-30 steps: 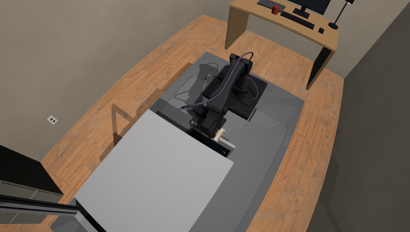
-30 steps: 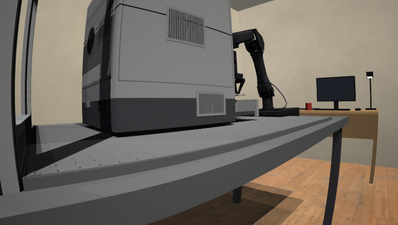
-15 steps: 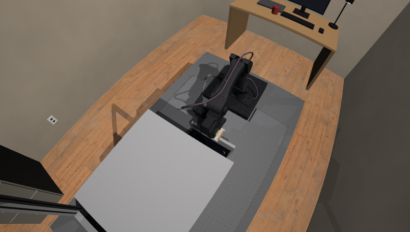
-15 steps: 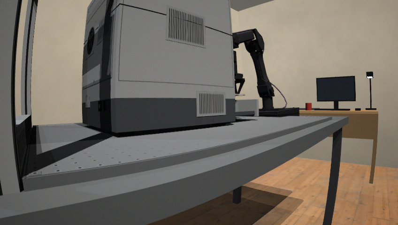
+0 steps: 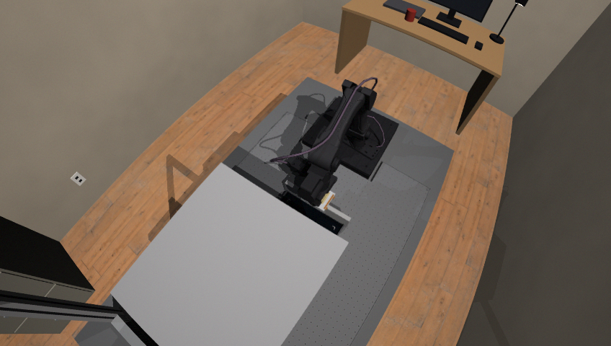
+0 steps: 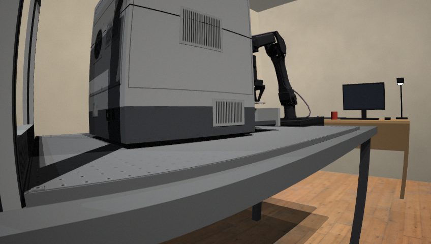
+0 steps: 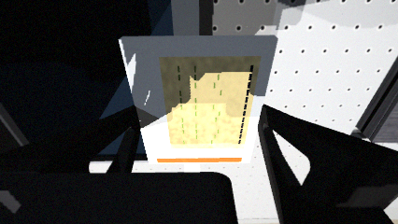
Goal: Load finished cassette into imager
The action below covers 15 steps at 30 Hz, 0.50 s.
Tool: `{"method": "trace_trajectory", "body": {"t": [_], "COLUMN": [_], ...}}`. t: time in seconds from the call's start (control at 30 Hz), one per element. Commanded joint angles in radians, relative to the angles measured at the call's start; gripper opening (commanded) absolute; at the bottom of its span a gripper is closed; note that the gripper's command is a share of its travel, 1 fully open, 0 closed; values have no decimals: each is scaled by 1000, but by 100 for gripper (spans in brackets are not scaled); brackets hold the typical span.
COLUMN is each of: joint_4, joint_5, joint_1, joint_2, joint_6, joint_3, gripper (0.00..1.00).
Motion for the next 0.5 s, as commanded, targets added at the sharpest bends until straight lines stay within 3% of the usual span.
{"method": "trace_trajectory", "body": {"t": [0.0,0.13,0.2,0.3,0.47], "joint_4": [-16,-16,-17,-19,-25], "joint_5": [0,0,0,0,0], "joint_1": [0,0,-1,-2,-6], "joint_2": [-20,-20,16,-5,46], "joint_6": [-9,-9,-10,-9,-11], "joint_3": [43,43,54,61,92], "gripper": [0,0,0,0,0]}}
